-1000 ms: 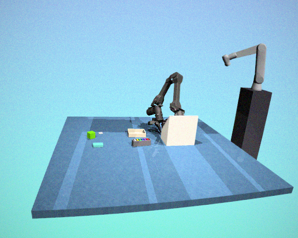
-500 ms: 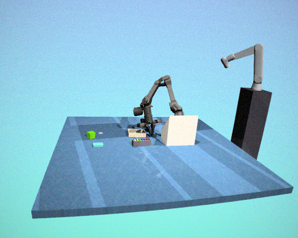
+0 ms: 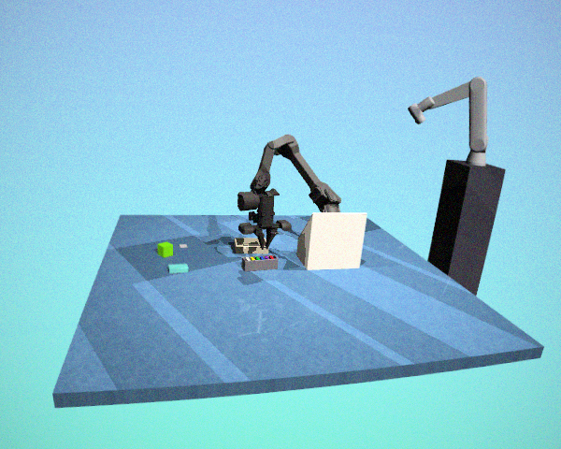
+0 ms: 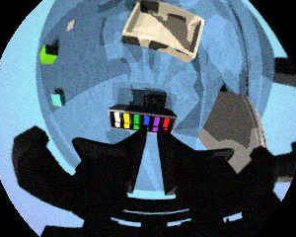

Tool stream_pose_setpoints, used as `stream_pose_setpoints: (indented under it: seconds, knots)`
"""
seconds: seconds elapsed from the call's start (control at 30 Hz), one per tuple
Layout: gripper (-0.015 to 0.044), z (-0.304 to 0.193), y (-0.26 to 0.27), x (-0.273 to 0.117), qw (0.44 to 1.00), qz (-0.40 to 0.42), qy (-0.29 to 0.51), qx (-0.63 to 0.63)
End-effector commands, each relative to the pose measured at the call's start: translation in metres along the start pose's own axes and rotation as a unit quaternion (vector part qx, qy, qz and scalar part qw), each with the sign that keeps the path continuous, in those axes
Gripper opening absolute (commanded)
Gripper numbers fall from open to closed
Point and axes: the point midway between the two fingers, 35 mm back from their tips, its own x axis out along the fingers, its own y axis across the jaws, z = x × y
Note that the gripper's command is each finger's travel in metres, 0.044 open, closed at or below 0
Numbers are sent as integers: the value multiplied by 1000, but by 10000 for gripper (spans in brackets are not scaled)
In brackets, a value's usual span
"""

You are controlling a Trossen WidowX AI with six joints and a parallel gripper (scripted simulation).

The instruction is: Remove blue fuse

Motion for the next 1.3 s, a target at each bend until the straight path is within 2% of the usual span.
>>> stream_pose_setpoints:
  seconds: [0.0,1.27]
  knots:
    - [67,-11,8,-4,1000,12,-17,14]
    - [67,-9,8,27,1000,12,-17,14]
